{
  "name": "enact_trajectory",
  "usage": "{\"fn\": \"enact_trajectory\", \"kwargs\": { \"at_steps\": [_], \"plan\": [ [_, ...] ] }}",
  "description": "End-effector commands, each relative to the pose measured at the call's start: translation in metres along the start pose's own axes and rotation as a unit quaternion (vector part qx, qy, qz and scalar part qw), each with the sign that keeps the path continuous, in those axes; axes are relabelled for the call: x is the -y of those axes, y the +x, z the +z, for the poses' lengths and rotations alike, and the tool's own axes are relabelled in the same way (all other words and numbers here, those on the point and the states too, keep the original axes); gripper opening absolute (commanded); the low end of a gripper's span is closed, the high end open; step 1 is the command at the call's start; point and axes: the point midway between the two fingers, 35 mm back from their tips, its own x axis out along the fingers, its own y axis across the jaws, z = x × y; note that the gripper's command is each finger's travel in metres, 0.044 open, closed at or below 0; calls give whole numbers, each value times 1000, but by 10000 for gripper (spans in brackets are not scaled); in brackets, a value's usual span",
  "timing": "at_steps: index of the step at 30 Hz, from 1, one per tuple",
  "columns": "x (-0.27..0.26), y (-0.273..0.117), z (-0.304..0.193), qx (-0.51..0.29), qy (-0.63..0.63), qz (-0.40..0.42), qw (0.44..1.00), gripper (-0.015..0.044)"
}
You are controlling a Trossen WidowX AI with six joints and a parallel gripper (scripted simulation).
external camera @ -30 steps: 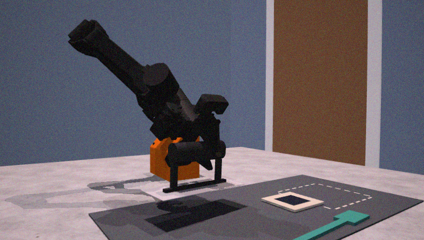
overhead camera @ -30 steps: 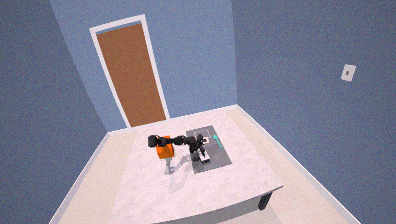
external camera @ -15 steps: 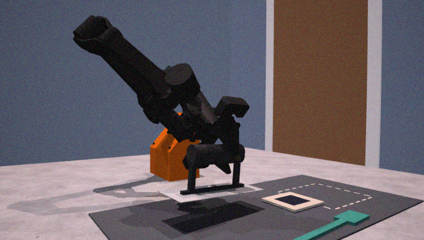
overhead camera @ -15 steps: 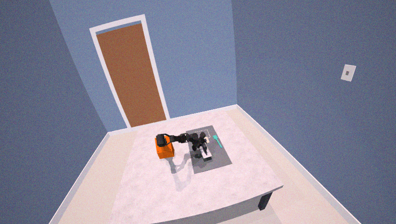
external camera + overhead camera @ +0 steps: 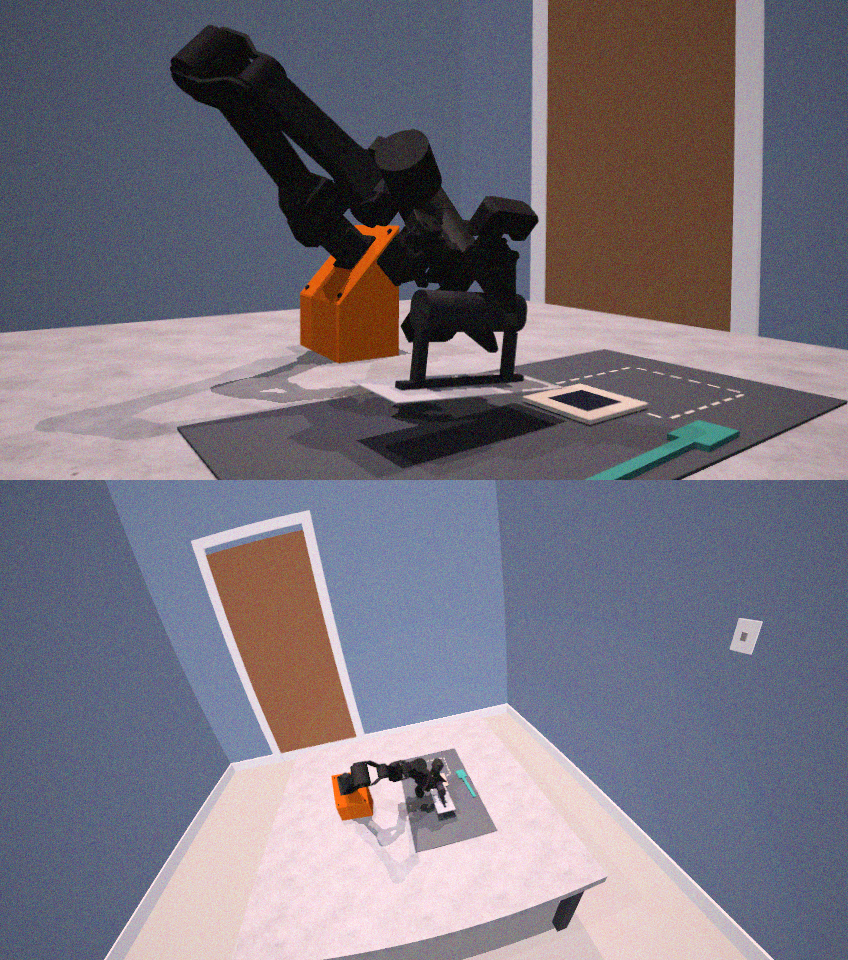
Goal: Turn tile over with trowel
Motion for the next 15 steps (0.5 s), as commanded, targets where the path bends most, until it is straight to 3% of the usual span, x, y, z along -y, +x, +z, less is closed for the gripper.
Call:
{"fn": "enact_trajectory", "kwargs": {
  "at_steps": [1,15],
  "plan": [
    [-7,1,1,8,6,8,1000,0],
    [3,15,0,8,6,8,1000,0]
  ]
}}
